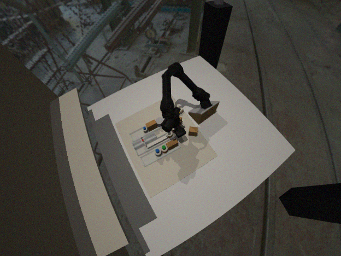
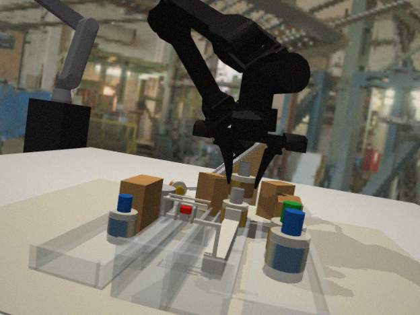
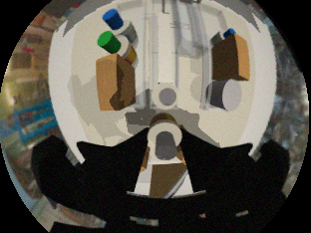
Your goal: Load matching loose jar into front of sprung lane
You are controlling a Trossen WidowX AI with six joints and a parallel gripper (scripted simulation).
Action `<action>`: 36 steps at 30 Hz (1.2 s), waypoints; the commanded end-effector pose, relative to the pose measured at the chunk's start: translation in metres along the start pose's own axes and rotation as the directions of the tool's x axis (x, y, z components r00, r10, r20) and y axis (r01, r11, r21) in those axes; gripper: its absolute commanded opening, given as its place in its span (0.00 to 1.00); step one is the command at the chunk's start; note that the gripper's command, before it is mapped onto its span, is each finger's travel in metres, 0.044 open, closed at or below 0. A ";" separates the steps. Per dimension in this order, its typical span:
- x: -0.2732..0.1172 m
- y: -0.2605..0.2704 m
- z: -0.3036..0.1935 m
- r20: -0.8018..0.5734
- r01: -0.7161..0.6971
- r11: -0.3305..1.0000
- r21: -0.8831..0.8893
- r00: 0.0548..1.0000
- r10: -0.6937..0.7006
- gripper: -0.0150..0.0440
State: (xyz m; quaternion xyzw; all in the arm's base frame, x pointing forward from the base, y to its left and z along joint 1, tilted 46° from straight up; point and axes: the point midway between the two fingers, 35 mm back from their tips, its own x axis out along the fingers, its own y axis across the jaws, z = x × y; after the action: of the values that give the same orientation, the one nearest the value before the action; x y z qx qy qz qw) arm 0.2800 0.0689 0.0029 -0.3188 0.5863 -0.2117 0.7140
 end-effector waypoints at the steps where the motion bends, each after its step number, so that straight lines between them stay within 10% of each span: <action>1: 0.015 -0.002 -0.001 0.000 0.007 1.000 -0.004 1.000 -0.007 0.25; 36: 0.016 -0.002 0.011 0.001 0.007 1.000 -0.003 1.000 -0.007 0.25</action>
State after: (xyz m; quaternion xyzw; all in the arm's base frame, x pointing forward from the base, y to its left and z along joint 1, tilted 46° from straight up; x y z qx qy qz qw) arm 0.2899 0.0578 -0.0070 -0.3216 0.5895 -0.2130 0.7097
